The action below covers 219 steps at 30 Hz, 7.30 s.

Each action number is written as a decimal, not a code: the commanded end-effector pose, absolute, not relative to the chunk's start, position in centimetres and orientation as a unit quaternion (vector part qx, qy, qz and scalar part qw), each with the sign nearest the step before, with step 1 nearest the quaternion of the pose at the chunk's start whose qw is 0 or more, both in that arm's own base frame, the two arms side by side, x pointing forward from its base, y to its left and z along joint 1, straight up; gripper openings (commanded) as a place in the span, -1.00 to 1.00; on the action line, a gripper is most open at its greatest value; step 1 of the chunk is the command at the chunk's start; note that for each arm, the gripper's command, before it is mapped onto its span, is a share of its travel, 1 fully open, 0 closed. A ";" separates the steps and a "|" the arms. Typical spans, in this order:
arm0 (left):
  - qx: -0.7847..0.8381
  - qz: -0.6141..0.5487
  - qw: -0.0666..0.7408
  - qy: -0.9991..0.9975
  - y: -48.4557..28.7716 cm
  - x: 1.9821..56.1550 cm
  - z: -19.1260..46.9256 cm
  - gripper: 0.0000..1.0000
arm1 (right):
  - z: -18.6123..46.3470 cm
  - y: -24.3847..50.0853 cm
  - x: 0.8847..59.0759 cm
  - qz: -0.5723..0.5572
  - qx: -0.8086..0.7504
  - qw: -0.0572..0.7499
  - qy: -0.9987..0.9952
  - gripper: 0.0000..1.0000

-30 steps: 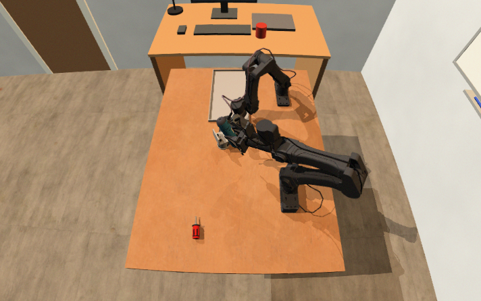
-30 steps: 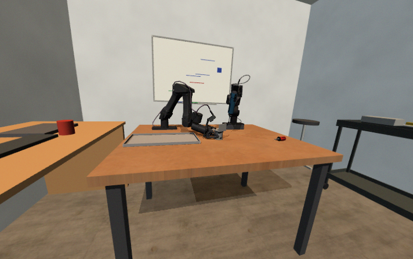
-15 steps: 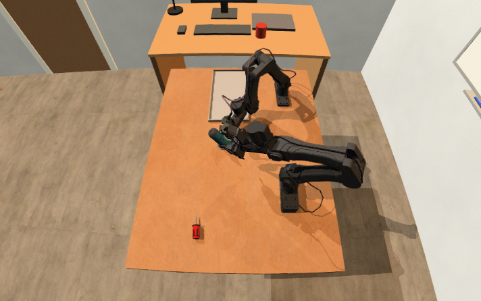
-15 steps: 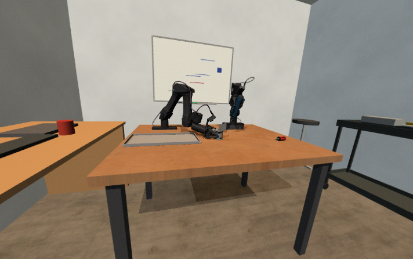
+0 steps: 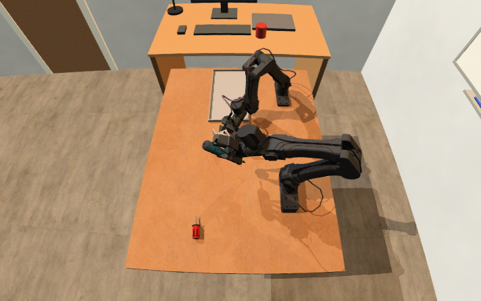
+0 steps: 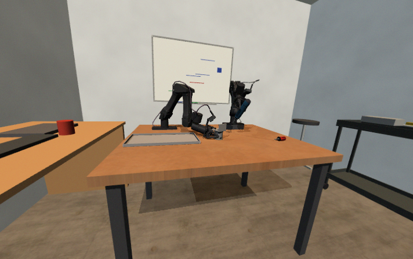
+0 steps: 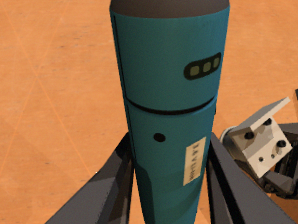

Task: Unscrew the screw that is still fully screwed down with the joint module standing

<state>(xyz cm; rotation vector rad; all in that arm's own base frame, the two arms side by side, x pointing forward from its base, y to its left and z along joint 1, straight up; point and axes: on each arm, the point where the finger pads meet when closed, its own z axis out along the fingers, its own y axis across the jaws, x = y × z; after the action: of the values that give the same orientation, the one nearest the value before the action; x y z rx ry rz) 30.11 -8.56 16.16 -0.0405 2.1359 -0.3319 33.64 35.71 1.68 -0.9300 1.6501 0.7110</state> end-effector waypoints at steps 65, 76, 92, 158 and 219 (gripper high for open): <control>-0.467 -0.052 0.250 0.847 8.9 30.8 12.4 -0.17 | 0.2 35.5 32.8 0.301 -0.393 0.509 0.704 0.17; -0.569 -0.032 0.162 0.805 12.2 28.2 10.2 -0.17 | 0.2 35.5 32.8 0.301 -0.393 0.509 0.704 0.17; -0.662 -0.016 0.089 0.744 15.1 25.4 9.1 -0.17 | 0.2 35.5 32.8 0.301 -0.393 0.509 0.704 0.17; -0.749 -0.005 0.031 0.662 17.9 22.6 9.9 -0.17 | 0.2 35.5 32.8 0.301 -0.393 0.509 0.704 0.17; -0.746 -0.008 0.057 0.663 18.7 23.5 10.1 -0.17 | 0.2 35.5 32.8 0.301 -0.393 0.509 0.704 0.17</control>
<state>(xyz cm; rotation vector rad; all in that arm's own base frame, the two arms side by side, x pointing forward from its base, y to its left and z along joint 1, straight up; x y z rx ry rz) 21.73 17.54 7.97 -2.3575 2.0624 -0.0031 33.64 35.71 1.68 -0.9300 1.6501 0.7110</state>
